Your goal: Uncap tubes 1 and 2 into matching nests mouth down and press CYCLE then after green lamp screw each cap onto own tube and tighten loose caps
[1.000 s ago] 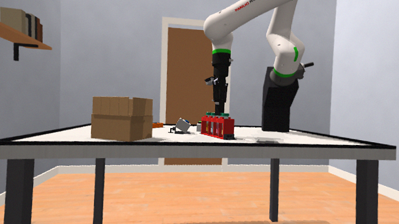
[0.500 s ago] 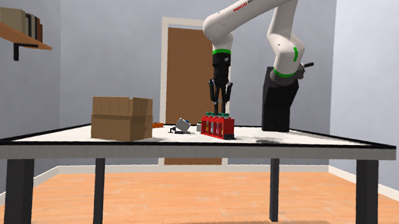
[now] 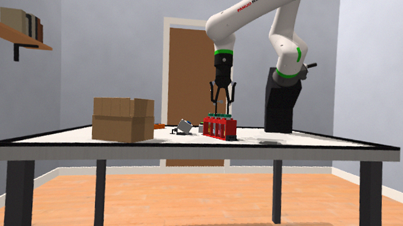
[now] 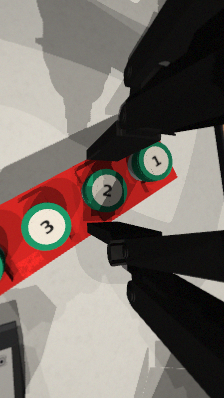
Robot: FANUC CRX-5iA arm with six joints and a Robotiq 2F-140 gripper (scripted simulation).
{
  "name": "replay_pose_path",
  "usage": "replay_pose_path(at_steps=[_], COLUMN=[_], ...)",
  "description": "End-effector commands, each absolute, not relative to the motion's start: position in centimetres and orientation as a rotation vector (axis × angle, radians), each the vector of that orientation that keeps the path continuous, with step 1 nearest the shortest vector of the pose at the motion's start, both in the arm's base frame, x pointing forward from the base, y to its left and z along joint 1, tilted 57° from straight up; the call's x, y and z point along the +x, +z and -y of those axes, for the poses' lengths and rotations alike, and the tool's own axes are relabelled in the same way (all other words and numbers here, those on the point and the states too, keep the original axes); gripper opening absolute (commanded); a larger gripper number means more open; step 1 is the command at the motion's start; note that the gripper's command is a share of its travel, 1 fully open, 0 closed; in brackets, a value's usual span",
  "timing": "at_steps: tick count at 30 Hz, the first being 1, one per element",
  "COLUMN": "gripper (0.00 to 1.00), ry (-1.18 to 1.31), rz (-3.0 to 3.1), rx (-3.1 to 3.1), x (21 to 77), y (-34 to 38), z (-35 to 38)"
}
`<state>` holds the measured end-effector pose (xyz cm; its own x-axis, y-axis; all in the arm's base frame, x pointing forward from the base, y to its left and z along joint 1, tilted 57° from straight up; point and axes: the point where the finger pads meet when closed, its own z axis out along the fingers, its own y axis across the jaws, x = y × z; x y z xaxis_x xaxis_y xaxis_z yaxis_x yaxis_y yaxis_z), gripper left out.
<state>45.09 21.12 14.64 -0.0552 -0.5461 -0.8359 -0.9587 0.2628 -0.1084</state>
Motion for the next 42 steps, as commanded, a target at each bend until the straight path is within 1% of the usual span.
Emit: replay_pose_path(at_steps=[1,10,13,18,20,30,38,39,42], gripper=[0.41,0.41,0.41,0.41,0.41,0.41,0.41,0.30,0.30], ry=[0.634,0.634,0.494,0.436,0.329,0.049,0.033,0.033,0.033], rz=[-1.717,-1.717,-1.511,-1.423,-1.256,-0.798,-0.767,-0.767,-0.767], rx=[-1.391,-1.391,-1.574,-1.642,-1.755,-1.989,-1.998,-1.998,-1.998], x=[45.13,45.13,45.11,45.11,45.11,45.11,45.12,45.12,45.12], y=[14.64,14.64,14.67,14.67,14.67,14.67,14.68,14.68,14.68], z=[-21.06,-21.06,-21.02,-21.03,-21.03,-21.03,-21.04,-21.04,-21.04])
